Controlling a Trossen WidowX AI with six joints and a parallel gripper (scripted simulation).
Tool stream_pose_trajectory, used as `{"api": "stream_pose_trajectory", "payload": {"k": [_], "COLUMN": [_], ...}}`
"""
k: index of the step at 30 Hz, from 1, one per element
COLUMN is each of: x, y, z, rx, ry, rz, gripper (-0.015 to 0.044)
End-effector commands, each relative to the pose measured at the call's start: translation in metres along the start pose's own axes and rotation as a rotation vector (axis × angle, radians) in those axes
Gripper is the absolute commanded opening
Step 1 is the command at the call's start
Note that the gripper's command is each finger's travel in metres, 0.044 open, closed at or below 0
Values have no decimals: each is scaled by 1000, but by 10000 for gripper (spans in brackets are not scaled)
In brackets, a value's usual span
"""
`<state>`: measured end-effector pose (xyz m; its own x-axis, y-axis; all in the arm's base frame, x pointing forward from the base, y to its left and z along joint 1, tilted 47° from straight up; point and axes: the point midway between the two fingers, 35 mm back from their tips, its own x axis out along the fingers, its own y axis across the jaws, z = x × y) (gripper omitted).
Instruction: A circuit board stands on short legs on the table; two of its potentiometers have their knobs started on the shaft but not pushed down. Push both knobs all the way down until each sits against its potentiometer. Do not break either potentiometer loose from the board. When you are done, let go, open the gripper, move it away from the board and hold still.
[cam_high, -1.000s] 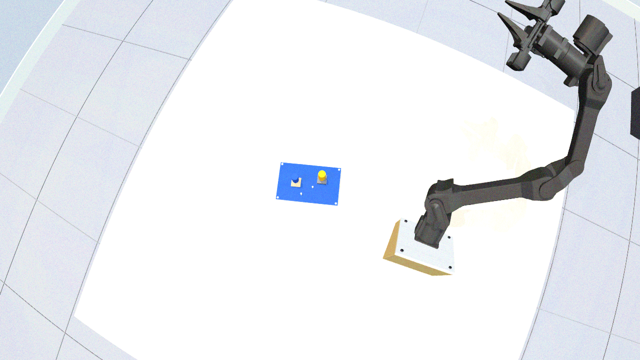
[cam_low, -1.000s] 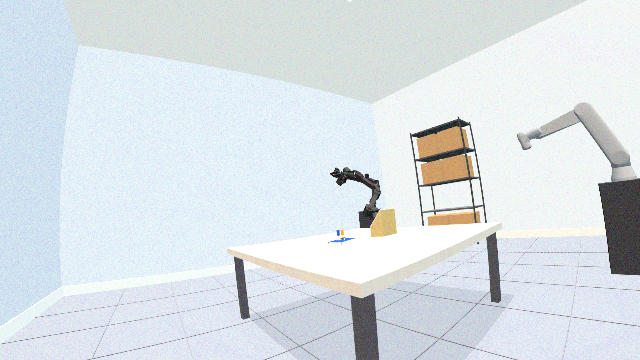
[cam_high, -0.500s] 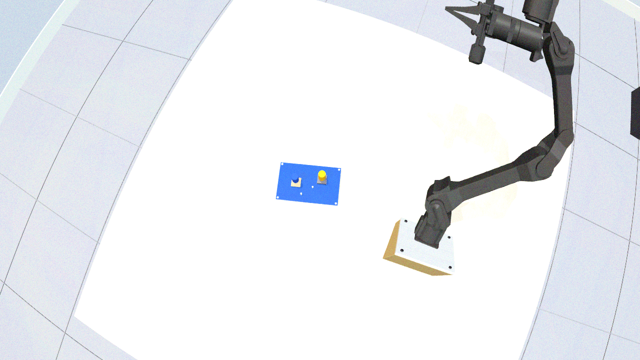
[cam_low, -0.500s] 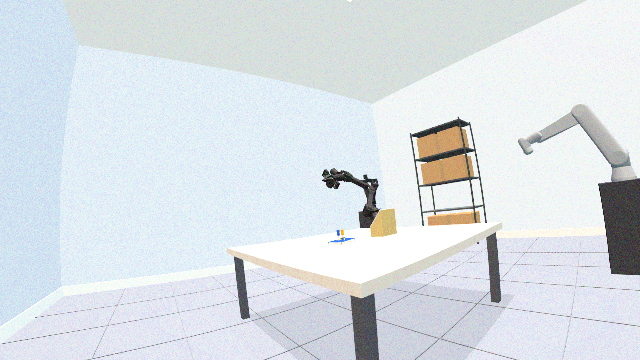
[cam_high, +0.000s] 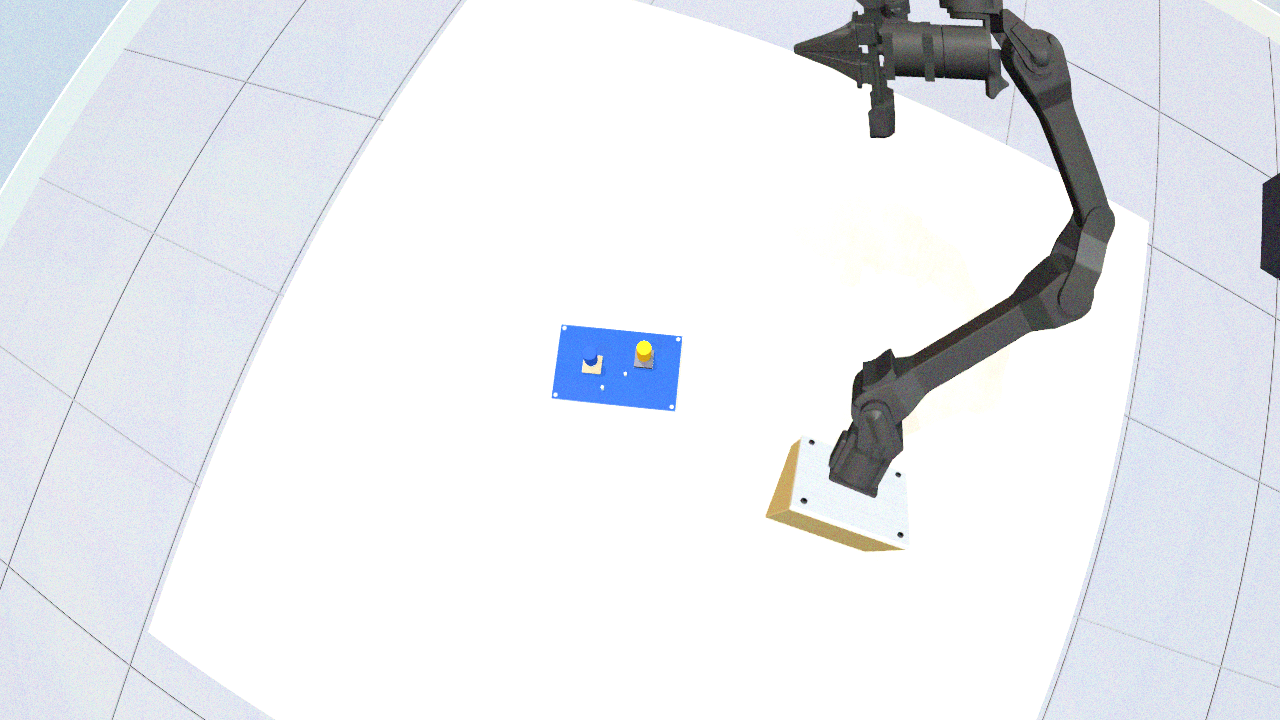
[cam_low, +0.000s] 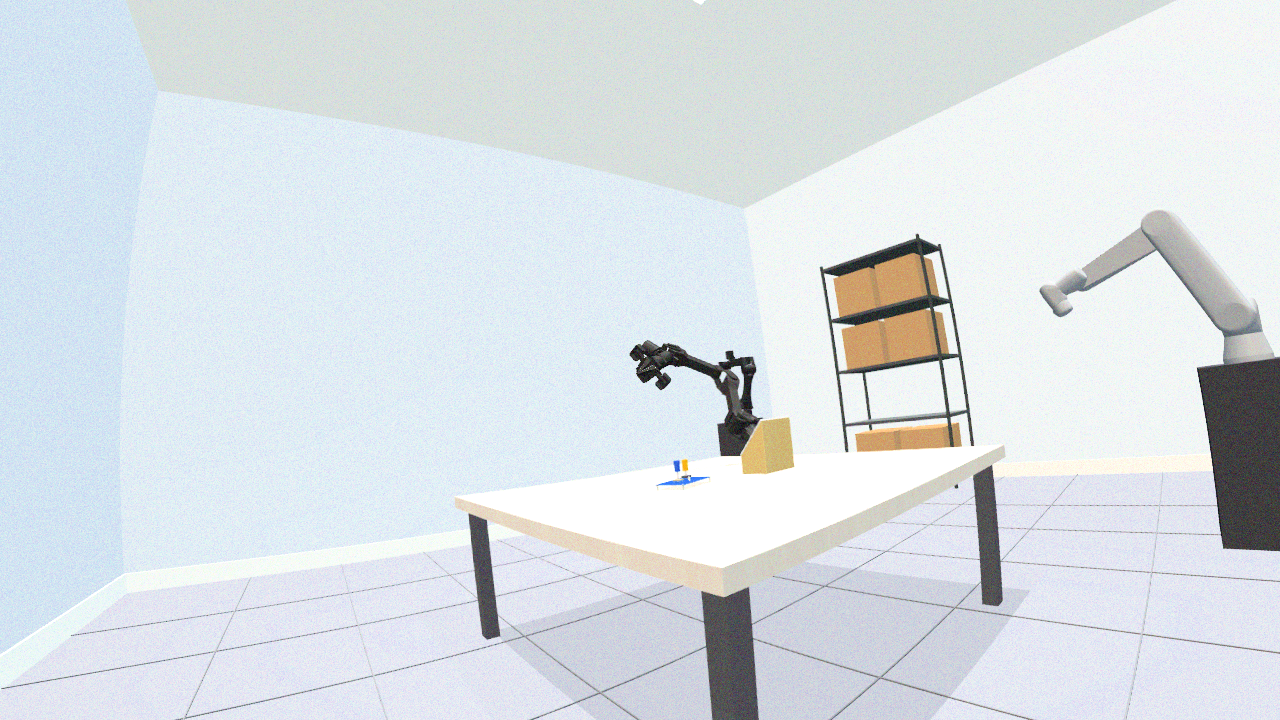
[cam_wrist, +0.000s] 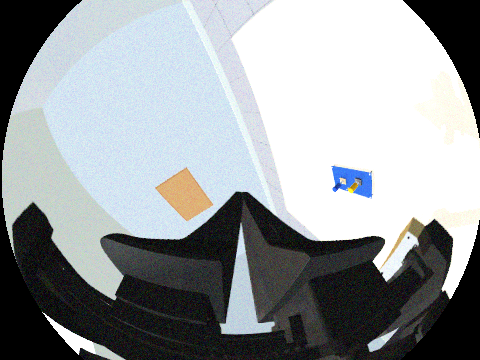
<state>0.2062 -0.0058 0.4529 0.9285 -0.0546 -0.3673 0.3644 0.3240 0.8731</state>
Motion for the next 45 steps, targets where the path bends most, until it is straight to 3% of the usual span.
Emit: {"api": "stream_pose_trajectory", "payload": {"k": [1,23,45], "x": [22,126,189], "y": [-9,-75,-157], "z": [-5,-40,-84], "rx": [-68,-542,-1091], "ry": [12,133,365], "rz": [-73,-461,-803], "gripper": [0,0,0]}}
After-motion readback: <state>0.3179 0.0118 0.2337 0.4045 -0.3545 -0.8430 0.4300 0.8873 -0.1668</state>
